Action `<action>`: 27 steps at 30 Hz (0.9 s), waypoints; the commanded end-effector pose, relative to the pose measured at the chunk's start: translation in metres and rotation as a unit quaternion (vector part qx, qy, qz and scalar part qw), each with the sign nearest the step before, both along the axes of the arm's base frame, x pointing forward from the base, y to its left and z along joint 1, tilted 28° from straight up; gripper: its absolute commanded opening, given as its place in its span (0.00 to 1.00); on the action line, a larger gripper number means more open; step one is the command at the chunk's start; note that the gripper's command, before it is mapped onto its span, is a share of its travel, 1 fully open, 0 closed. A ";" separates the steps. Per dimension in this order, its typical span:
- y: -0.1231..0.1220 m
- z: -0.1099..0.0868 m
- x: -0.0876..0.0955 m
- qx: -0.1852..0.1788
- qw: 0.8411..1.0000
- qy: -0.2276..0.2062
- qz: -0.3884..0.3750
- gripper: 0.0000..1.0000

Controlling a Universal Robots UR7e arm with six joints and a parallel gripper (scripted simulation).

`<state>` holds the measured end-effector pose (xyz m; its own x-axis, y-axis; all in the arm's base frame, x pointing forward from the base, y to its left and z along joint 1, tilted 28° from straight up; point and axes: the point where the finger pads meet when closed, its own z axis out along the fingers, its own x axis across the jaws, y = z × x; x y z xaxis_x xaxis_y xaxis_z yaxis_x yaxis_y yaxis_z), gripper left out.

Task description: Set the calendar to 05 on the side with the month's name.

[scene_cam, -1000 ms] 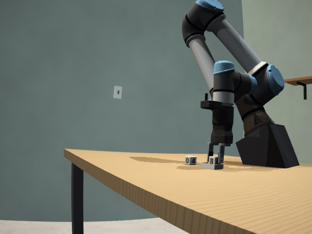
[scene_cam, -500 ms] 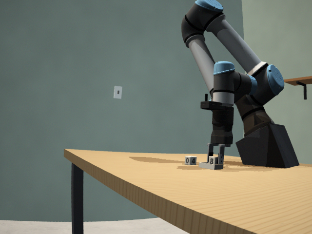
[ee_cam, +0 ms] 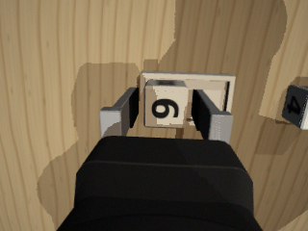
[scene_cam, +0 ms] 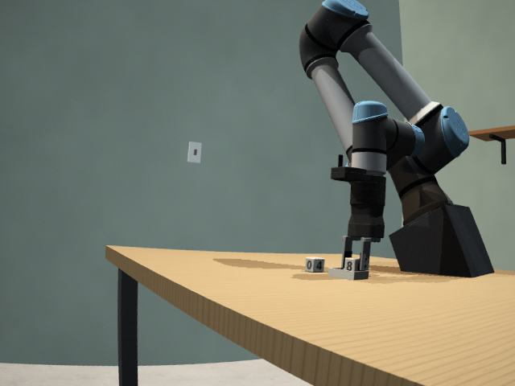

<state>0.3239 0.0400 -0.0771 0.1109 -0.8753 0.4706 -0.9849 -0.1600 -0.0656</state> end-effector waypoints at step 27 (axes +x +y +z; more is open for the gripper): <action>0.000 0.000 0.000 0.000 1.000 0.000 0.000 0.60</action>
